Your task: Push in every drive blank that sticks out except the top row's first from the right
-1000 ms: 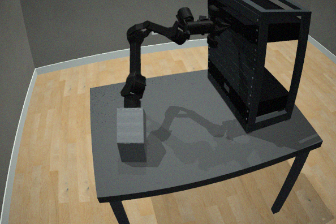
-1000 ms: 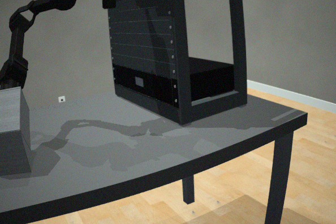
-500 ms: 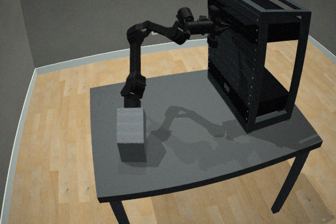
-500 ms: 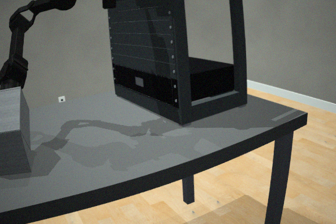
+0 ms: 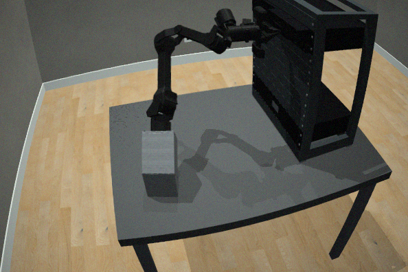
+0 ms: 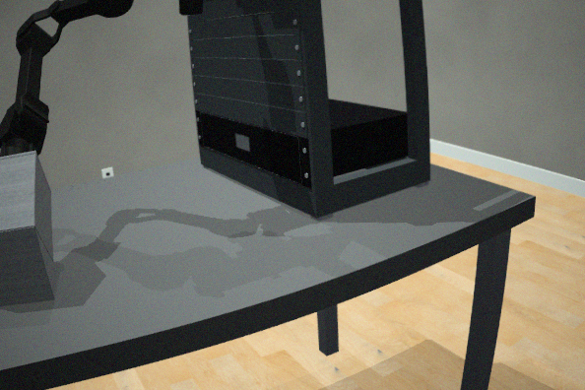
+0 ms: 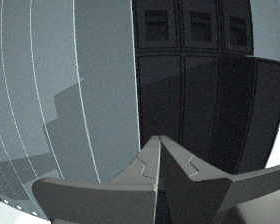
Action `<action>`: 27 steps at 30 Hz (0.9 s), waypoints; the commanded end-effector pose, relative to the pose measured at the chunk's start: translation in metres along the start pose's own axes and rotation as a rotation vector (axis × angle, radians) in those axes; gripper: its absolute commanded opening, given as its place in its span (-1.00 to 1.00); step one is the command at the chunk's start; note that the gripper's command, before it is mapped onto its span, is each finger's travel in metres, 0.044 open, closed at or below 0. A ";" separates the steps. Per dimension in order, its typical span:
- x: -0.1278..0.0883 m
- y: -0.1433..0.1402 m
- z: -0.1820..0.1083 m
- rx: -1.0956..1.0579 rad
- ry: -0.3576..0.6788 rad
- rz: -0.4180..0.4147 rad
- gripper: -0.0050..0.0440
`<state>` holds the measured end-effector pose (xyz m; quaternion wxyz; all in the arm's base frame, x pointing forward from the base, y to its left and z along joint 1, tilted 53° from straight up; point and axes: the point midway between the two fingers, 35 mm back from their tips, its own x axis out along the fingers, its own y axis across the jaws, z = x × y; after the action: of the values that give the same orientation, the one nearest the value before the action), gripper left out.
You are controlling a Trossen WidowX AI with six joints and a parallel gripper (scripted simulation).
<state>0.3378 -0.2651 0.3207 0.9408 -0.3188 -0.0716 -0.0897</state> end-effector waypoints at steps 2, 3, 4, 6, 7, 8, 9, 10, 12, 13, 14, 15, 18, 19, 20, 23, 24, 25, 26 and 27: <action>0.003 -0.012 0.009 -0.030 -0.014 -0.031 -0.80; 0.003 -0.012 0.009 -0.030 -0.014 -0.031 -0.80; 0.003 -0.012 0.009 -0.030 -0.014 -0.031 -0.80; 0.003 -0.012 0.009 -0.030 -0.014 -0.031 -0.80; 0.003 -0.012 0.009 -0.030 -0.014 -0.031 -0.80; 0.003 -0.012 0.009 -0.030 -0.014 -0.031 -0.80; 0.003 -0.012 0.009 -0.030 -0.014 -0.031 -0.80; 0.003 -0.012 0.009 -0.030 -0.014 -0.031 -0.80; 0.004 -0.012 0.009 -0.030 -0.014 -0.031 -0.80; 0.004 -0.012 0.009 -0.030 -0.014 -0.031 -0.80; 0.005 -0.012 0.009 -0.030 -0.014 -0.031 -0.80; 0.005 -0.013 0.010 -0.030 -0.014 -0.031 -0.80; 0.006 -0.013 0.010 -0.030 -0.014 -0.031 -0.80; 0.006 -0.013 0.010 -0.030 -0.014 -0.031 -0.80; 0.006 -0.013 0.010 -0.030 -0.014 -0.031 -0.80; 0.006 -0.013 0.010 -0.030 -0.014 -0.031 -0.80; 0.006 -0.013 0.010 -0.030 -0.014 -0.031 -0.80; 0.006 -0.013 0.010 -0.030 -0.014 -0.031 -0.80; 0.006 -0.013 0.010 -0.030 -0.014 -0.031 -0.80; 0.006 -0.013 0.010 -0.030 -0.014 -0.031 -0.80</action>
<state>0.3402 -0.2655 0.3214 0.9416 -0.3172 -0.0701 -0.0881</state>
